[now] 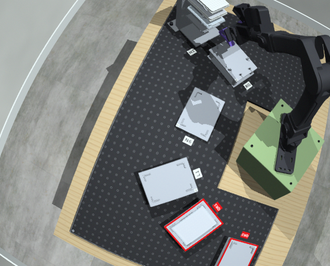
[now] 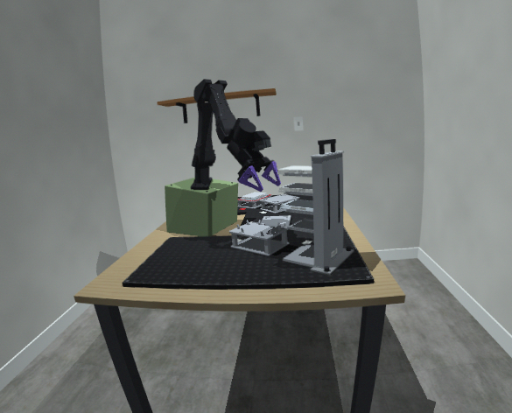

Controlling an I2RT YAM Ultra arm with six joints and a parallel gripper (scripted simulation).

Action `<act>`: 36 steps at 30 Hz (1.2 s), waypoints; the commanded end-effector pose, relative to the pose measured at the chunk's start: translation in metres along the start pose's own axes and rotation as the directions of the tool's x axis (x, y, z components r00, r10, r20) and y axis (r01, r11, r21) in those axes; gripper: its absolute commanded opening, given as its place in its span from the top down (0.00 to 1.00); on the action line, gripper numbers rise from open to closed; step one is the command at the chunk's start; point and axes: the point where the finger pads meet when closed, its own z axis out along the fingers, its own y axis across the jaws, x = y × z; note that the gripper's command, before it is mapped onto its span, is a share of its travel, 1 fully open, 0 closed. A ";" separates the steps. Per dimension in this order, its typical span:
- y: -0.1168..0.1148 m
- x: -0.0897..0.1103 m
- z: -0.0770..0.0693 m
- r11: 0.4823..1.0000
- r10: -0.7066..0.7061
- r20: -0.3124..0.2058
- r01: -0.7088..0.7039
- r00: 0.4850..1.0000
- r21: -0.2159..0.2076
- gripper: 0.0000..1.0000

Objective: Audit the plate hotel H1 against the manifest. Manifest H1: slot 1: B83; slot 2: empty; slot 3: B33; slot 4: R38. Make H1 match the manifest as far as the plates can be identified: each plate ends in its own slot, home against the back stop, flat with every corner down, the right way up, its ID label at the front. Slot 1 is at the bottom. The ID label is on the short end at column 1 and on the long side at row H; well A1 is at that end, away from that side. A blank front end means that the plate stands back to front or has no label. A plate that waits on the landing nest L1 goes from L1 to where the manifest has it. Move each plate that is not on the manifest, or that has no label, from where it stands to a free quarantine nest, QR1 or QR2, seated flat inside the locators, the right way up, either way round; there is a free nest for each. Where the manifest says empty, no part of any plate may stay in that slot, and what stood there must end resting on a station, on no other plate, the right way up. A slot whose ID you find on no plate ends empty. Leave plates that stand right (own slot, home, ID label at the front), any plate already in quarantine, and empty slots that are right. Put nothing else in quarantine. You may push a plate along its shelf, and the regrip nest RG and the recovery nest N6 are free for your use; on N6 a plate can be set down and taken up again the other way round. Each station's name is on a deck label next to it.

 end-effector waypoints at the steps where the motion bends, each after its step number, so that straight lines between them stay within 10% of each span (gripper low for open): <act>1: -0.001 -0.011 -0.002 1.000 -0.006 0.024 0.006 1.000 0.005 0.00; 17: -0.004 -0.025 -0.009 1.000 -0.014 0.060 0.013 0.998 0.014 0.00; 36: -0.003 0.022 -0.017 1.000 0.000 0.007 0.000 1.000 0.002 0.00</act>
